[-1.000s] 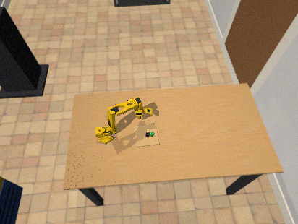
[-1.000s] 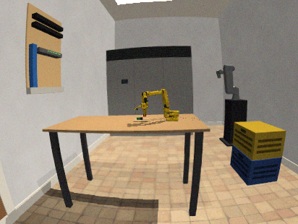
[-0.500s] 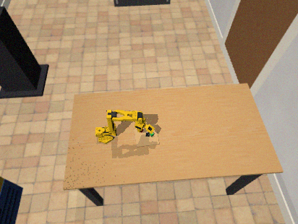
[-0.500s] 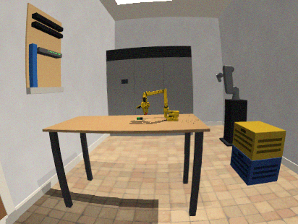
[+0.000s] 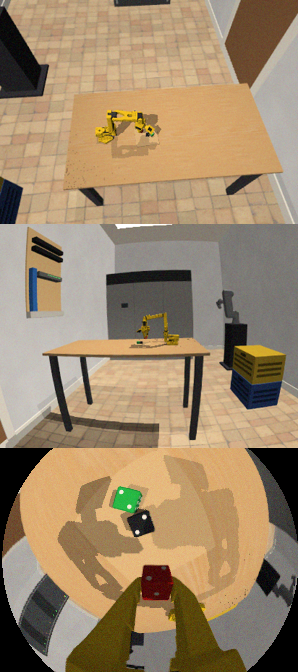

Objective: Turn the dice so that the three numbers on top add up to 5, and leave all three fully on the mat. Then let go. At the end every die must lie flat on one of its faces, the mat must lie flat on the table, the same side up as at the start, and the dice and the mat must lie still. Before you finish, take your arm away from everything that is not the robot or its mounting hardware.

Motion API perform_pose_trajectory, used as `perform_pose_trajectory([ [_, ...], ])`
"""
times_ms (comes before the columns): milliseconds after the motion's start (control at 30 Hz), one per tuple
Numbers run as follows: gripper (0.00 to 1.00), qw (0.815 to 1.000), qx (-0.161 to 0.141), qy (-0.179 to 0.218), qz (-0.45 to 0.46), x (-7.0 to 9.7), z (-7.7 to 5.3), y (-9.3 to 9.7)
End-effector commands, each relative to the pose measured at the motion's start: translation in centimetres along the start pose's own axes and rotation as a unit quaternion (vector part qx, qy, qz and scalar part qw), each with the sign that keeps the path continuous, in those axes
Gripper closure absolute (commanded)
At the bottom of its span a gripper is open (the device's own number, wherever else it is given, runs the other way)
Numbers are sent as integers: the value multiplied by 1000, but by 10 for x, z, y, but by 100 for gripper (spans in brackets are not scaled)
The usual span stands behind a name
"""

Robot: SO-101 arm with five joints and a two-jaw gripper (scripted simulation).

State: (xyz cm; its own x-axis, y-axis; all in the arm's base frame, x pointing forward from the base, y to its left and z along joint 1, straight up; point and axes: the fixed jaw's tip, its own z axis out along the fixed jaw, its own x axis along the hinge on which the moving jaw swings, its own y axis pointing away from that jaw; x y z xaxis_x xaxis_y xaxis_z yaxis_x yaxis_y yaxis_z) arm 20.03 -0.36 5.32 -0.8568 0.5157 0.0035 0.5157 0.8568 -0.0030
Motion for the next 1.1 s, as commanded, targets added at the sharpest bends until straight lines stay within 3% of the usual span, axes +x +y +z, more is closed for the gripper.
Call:
perform_pose_trajectory([
  [0,100,1000,-15,-27,5,-5,-9,1],
  [1067,100,999,-14,-27,8,-8,-3,-3],
])
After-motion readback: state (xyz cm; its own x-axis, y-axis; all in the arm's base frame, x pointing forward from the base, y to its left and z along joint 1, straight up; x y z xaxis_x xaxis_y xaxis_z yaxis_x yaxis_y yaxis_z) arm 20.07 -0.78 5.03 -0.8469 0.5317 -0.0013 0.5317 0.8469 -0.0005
